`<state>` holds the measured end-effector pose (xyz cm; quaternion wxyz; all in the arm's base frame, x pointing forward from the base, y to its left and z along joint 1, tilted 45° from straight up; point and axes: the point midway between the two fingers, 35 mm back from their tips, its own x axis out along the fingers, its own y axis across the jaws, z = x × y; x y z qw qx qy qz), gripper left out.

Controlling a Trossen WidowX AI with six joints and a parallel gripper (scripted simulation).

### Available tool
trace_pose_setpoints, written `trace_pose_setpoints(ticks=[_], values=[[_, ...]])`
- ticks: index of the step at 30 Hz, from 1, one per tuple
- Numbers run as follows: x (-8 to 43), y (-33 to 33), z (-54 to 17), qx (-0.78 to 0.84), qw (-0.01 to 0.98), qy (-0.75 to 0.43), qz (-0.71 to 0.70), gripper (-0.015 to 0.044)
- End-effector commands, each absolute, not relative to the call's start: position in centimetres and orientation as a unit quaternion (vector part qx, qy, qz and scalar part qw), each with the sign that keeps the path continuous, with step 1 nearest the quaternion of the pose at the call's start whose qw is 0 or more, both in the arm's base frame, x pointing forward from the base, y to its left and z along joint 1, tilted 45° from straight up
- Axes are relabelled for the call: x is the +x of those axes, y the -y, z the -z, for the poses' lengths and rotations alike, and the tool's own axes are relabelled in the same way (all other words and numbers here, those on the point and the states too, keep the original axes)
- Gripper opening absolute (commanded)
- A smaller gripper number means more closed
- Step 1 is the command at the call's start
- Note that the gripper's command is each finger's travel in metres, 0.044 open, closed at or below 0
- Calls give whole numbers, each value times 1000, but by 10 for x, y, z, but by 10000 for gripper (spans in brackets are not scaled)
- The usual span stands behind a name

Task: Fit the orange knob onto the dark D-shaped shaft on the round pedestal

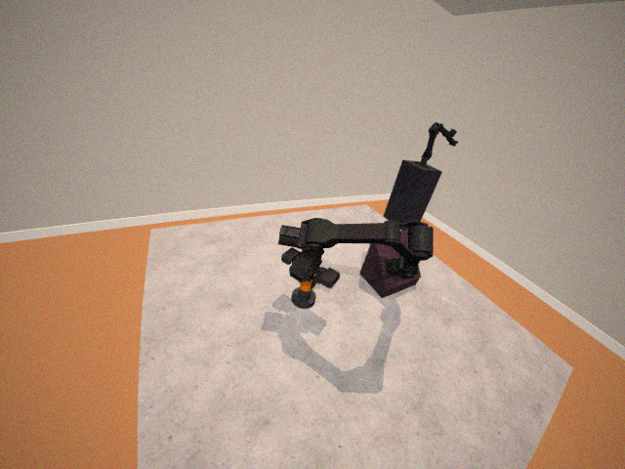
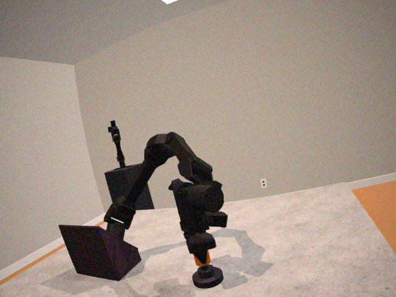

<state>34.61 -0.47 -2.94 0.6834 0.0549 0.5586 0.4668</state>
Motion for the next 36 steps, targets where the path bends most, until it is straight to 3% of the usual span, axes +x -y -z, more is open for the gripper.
trace_pose_setpoints(ticks=[1, 36], values=[[347, 5, 30, 51, 684, -556, -469, 0], [349, 5, 30, 51, 684, -556, -469, 0]])
